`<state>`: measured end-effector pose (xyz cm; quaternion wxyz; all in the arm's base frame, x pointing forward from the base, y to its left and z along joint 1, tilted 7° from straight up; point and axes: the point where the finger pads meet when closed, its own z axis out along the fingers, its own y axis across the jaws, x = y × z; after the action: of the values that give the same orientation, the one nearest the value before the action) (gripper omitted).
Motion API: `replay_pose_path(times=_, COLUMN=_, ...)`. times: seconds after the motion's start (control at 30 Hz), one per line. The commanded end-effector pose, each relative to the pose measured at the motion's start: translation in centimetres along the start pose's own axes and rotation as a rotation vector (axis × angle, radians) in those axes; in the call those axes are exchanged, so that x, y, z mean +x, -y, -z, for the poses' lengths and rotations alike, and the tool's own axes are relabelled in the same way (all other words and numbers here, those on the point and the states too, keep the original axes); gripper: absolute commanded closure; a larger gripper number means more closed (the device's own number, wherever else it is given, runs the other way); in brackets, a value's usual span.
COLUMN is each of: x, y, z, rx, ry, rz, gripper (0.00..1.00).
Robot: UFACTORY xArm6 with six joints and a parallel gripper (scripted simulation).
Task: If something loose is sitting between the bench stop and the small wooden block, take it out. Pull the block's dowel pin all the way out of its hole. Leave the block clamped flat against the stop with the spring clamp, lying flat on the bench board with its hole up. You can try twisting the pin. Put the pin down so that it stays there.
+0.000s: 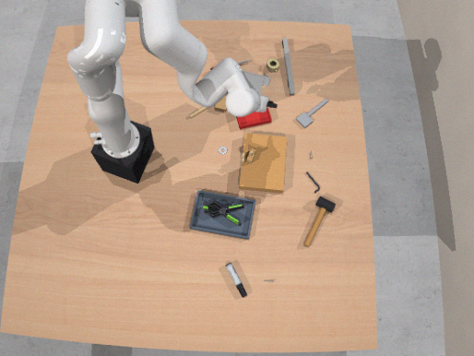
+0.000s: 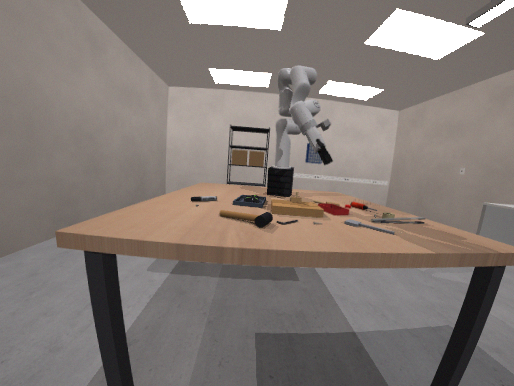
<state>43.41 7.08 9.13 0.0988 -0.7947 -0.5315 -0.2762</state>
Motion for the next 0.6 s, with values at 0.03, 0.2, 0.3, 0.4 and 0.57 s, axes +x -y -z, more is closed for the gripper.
replay_pose_path(times=0.03, x=0.0, y=-0.1, z=0.1, rx=-0.001, ry=0.005, rz=0.017, gripper=1.00)
replay_pose_path(times=0.2, x=-0.8, y=-0.2, z=0.0, rx=0.010, ry=0.033, rz=0.087, gripper=1.00)
replay_pose_path(times=0.3, x=-1.6, y=-0.3, z=0.0, rx=0.023, ry=0.063, rz=0.162, gripper=1.00)
replay_pose_path(times=0.4, x=-1.9, y=-0.3, z=-0.1, rx=0.028, ry=0.075, rz=0.193, gripper=1.00)
replay_pose_path(times=0.57, x=-3.8, y=-0.6, z=-0.1, rx=0.067, ry=0.143, rz=0.379, gripper=1.00)
